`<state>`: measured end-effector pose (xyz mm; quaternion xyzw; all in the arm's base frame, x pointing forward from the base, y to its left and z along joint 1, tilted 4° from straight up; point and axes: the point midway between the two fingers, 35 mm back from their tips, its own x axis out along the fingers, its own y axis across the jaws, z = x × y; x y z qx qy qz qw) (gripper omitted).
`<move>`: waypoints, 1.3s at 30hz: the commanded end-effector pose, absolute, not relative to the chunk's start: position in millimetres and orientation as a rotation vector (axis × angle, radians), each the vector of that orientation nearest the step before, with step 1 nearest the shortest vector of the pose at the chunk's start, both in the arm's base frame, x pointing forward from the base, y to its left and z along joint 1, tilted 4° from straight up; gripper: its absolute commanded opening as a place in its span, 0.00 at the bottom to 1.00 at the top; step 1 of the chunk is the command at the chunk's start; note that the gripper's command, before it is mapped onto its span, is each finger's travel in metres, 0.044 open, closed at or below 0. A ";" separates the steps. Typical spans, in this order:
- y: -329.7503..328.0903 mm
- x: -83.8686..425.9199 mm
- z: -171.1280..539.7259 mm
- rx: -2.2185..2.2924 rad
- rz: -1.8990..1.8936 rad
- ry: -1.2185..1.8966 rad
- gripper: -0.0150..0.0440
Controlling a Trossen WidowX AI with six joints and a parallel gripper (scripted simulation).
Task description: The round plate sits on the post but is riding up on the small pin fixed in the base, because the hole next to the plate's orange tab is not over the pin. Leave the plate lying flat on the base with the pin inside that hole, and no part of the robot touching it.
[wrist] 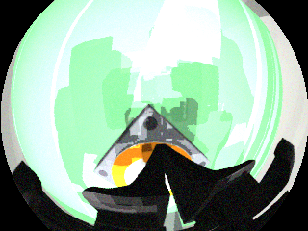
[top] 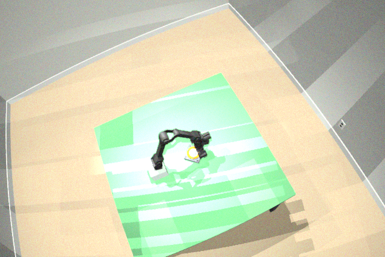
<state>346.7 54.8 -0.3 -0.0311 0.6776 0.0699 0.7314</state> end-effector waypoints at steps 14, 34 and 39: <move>75.9 342.4 0.8 -0.061 0.158 1.490 0.25; 97.5 324.1 1.2 -0.059 0.159 1.492 0.25; 101.7 317.1 1.3 -0.059 0.160 1.492 0.25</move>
